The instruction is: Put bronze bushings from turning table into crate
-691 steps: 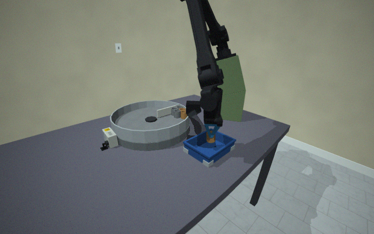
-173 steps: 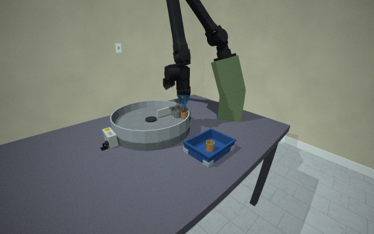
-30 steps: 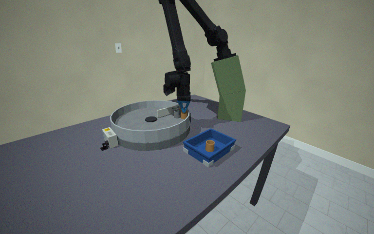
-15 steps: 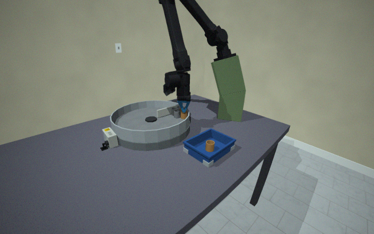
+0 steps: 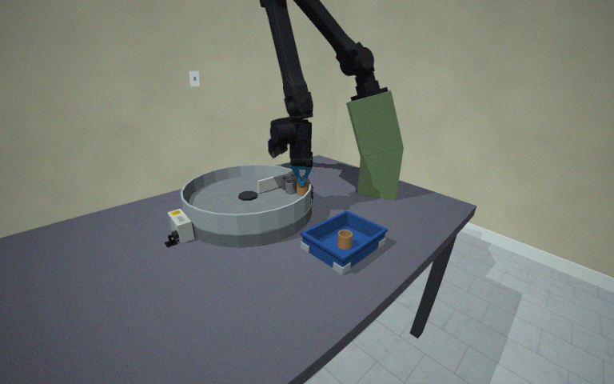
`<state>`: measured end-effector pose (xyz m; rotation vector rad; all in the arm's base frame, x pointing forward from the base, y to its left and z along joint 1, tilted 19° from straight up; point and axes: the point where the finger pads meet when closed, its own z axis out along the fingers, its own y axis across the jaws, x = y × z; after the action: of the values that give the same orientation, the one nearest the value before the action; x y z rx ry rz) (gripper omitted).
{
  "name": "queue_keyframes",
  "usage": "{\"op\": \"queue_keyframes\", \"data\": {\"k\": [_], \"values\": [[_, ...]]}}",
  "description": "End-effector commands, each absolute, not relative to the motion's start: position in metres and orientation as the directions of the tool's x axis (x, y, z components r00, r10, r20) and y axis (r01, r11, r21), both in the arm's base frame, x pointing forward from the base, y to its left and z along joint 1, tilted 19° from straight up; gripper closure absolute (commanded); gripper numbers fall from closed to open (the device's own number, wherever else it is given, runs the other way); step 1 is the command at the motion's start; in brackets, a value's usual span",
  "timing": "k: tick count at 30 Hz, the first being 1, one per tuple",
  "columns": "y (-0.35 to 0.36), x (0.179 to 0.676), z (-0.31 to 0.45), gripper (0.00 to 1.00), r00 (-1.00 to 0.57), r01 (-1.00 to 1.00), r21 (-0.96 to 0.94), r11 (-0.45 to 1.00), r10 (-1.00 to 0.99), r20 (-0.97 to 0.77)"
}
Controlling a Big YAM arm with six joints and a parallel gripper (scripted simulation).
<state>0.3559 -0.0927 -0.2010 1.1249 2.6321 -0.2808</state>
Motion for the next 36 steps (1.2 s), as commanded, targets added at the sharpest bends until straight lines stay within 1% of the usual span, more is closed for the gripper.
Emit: {"op": "queue_keyframes", "data": {"k": [1,11,14,36], "values": [[-0.0986,0.3600,-0.2075,0.86,-0.662,0.730,-0.069,0.680,0.677,-0.320],[-0.0986,0.3605,-0.2172,0.86,-0.669,0.724,-0.074,0.686,0.673,-0.315],[-0.0981,0.3677,-0.2099,0.86,-0.664,0.725,-0.061,0.686,0.671,-0.330],[-0.0981,0.3677,-0.2099,0.86,-0.664,0.725,-0.061,0.686,0.671,-0.330]]}}
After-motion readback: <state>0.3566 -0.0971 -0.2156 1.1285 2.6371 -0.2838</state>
